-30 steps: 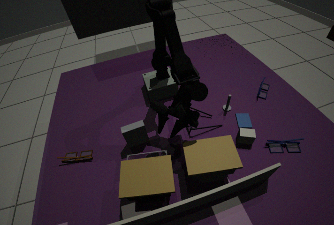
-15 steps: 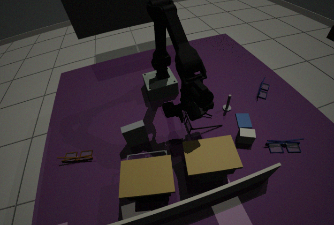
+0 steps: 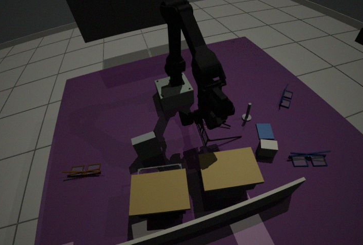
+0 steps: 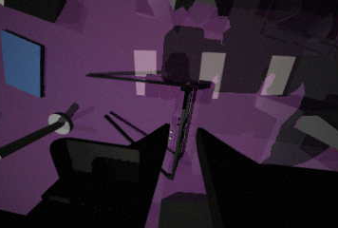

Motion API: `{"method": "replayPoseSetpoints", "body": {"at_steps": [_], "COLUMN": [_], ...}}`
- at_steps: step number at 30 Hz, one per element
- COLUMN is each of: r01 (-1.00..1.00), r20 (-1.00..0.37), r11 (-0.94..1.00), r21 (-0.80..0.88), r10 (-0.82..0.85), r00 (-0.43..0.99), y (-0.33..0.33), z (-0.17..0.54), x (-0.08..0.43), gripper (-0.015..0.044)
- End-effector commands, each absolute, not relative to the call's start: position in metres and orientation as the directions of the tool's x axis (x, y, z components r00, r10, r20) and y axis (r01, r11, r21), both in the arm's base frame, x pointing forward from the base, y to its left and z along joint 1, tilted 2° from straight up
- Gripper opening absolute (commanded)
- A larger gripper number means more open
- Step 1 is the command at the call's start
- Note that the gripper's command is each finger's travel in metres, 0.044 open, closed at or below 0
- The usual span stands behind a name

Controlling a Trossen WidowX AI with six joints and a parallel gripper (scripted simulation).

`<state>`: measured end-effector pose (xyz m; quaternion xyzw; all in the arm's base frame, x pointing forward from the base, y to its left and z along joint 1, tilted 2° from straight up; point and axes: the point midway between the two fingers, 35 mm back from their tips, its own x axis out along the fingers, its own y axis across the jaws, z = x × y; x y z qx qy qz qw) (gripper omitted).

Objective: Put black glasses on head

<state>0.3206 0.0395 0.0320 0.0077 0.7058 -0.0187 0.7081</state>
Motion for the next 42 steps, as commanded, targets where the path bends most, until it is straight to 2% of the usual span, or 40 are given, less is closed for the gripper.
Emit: {"method": "replayPoseSetpoints", "body": {"at_steps": [1,42], "r01": [0.041,0.041], "r20": [-1.000,-1.000], "r11": [0.999,0.999], "r21": [-0.012,-0.012], "r10": [-0.012,-0.012], "r00": [0.001,0.001], "y": [0.040,0.033], "z": [0.032,-0.028], "x": [0.321,0.320], "gripper": [0.0120,0.0120]}}
